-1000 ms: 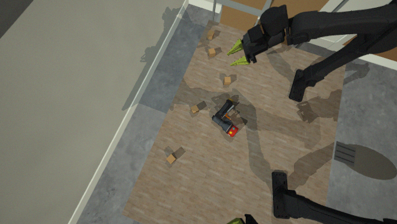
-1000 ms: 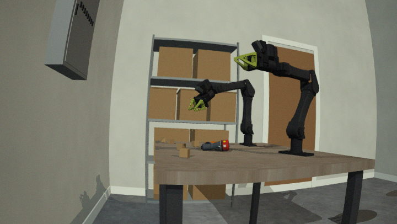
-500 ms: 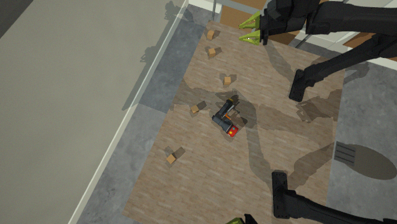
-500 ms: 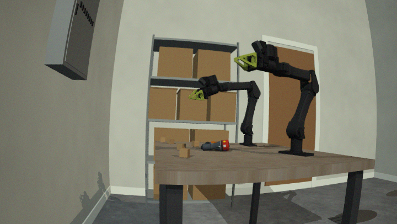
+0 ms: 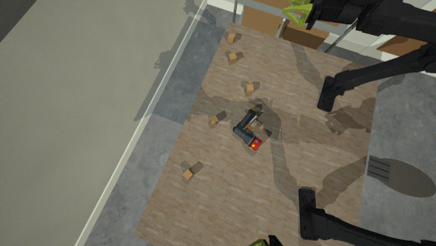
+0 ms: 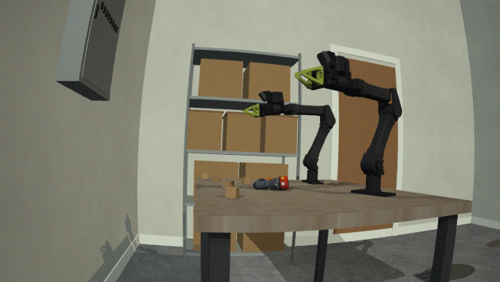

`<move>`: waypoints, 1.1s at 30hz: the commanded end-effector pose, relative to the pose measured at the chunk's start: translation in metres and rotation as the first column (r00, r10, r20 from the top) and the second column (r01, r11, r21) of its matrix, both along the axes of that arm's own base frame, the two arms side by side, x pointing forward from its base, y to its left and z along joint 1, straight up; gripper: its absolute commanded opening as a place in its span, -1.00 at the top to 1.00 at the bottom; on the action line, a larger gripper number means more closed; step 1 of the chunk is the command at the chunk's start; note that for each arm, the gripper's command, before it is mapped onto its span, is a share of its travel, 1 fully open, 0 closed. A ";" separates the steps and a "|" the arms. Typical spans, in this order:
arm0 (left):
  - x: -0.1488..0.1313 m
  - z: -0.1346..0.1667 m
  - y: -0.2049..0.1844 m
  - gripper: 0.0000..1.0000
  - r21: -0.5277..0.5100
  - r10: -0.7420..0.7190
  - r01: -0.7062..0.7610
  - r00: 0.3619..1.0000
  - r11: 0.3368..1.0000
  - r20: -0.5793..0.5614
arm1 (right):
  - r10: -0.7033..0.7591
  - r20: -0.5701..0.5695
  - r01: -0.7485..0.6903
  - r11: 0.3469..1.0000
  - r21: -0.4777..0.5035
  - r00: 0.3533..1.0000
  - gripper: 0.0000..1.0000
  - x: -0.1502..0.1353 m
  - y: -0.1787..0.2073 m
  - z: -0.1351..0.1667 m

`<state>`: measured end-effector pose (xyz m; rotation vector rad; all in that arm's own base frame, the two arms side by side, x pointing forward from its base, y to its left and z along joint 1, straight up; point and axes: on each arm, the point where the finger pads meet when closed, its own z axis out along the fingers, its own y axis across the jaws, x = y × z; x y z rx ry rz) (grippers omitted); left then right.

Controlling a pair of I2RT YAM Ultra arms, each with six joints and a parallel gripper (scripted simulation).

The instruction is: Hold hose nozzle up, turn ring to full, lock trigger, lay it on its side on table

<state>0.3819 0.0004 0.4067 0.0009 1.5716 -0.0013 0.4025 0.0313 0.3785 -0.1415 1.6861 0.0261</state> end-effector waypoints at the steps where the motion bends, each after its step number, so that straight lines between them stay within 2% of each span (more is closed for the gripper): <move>1: -0.012 0.034 0.007 0.26 0.008 0.022 -0.023 0.996 1.000 0.085 | -0.052 0.067 0.049 0.998 0.046 0.996 0.01 -0.006 -0.013 0.017; 6: -0.012 0.034 0.007 0.26 0.008 0.022 -0.023 0.996 1.000 0.086 | -0.122 0.144 0.109 0.989 0.097 0.982 0.01 -0.023 -0.033 0.037; 9: -0.012 0.034 -0.002 0.26 0.007 -0.004 0.003 0.996 1.000 0.086 | -0.132 0.157 0.117 0.988 0.102 0.979 0.01 -0.028 -0.037 0.041; 11: -0.012 0.034 -0.002 0.26 0.007 -0.006 0.005 0.996 1.000 0.086 | -0.111 0.127 0.101 0.991 0.086 0.986 0.01 -0.025 -0.031 0.034; 12: -0.012 0.034 -0.003 0.26 0.007 -0.009 0.008 0.996 1.000 0.086 | -0.117 0.199 0.102 0.991 0.081 0.973 0.01 -0.033 -0.035 0.063; 17: -0.012 0.034 -0.005 0.26 0.007 -0.014 0.014 0.996 1.000 0.086 | -0.109 0.183 0.096 0.992 0.081 0.977 0.01 -0.033 -0.031 0.058; 18: -0.012 0.034 -0.005 0.26 0.007 -0.014 0.014 0.996 1.000 0.086 | -0.106 0.148 0.095 0.992 0.079 0.983 0.01 -0.025 -0.030 0.043; 19: -0.012 0.034 -0.006 0.26 0.007 -0.015 0.014 0.996 1.000 0.086 | -0.105 0.168 0.093 0.992 0.081 0.980 0.01 -0.027 -0.030 0.052; 23: -0.012 0.034 -0.001 0.26 0.007 -0.002 0.002 0.996 1.000 0.086 | -0.101 0.114 0.093 0.993 0.079 0.988 0.01 -0.015 -0.027 0.030; 28: -0.012 0.034 -0.001 0.26 0.007 -0.002 0.001 0.996 1.000 0.086 | -0.096 0.082 0.090 0.993 0.079 0.992 0.01 -0.015 -0.025 0.017; 33: -0.012 0.034 -0.001 0.26 0.007 -0.002 0.001 0.996 1.000 0.087 | -0.102 0.121 0.092 0.992 0.083 0.987 0.01 -0.018 -0.027 0.033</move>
